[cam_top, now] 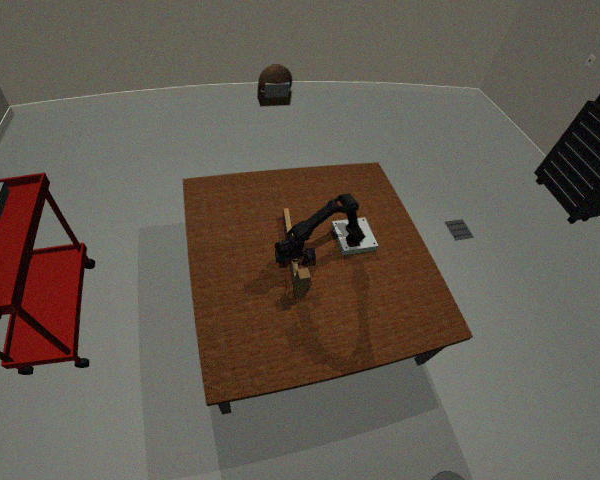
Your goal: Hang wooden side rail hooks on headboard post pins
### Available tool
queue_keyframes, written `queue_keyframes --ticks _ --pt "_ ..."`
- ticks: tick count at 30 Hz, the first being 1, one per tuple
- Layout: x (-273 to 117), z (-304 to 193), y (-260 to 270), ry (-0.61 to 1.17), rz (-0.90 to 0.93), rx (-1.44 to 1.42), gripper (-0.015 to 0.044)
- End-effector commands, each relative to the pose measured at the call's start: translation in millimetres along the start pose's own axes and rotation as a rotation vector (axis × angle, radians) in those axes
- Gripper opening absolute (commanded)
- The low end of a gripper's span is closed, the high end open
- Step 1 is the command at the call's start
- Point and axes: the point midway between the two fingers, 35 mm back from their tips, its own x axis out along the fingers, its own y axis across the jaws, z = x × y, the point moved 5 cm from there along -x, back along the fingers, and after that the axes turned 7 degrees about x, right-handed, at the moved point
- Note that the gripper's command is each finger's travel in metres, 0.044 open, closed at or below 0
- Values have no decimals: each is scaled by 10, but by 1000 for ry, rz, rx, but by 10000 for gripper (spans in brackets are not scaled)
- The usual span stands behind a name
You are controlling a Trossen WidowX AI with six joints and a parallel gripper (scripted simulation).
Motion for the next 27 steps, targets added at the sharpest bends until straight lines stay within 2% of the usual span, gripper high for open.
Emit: queue_keyframes --ticks 1,10,23,27 --pt "110 13 -17 -9 -7 6 440" --pt "163 16 -23 -9 -7 6 440" --pt "163 16 -23 -9 -7 6 99" --pt "163 16 -23 -9 -7 6 72"
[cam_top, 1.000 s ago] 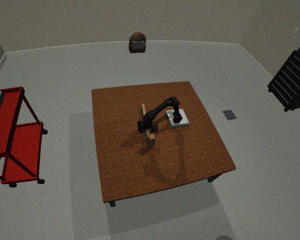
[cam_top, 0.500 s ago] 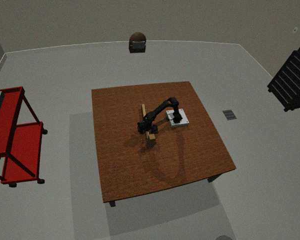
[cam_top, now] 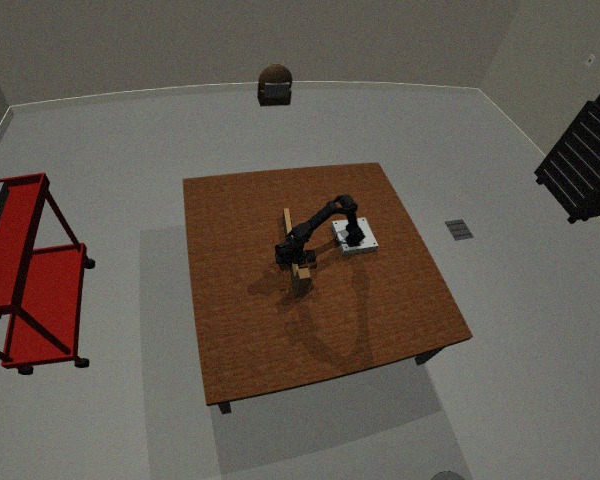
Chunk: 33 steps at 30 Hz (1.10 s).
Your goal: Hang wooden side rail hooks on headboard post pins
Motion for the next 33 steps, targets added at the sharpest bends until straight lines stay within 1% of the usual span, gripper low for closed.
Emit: queue_keyframes --ticks 1,3,4,12,27,33 --pt "7 4 -1 -4 0 5 65" --pt "7 4 -1 -4 0 5 13" --pt "7 4 -1 -4 0 5 0" --pt "0 4 0 -4 0 -4 0" --pt "-3 4 16 -4 0 -131 0" --pt "-5 -2 42 -4 0 -135 0"
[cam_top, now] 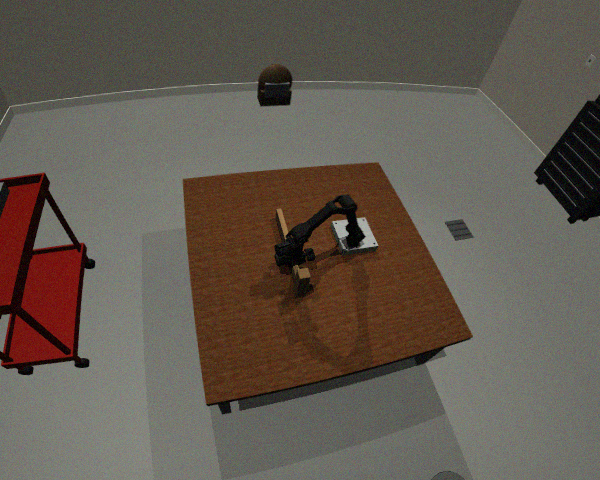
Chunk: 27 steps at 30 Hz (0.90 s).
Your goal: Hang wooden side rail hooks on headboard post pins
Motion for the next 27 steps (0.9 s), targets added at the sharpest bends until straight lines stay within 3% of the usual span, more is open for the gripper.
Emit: queue_keyframes --ticks 1,27 --pt "-1 1 26 -4 1 -24 0" --pt "-5 -3 41 -4 1 -24 0"
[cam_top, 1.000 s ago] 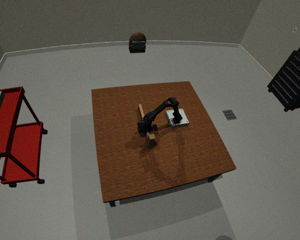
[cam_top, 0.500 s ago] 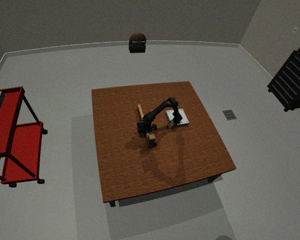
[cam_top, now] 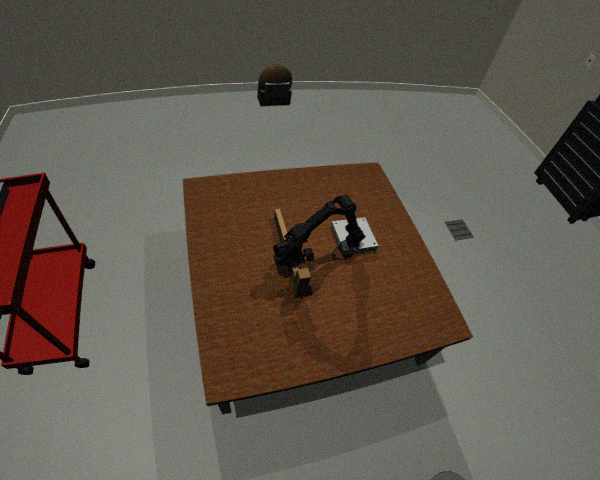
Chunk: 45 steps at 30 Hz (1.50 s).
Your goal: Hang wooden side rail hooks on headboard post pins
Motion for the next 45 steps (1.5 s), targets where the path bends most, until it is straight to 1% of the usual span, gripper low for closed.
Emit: queue_keyframes --ticks 1,45 --pt "-5 -2 -4 -2 6 -12 0" --pt "-78 -2 -4 -2 6 -12 0"
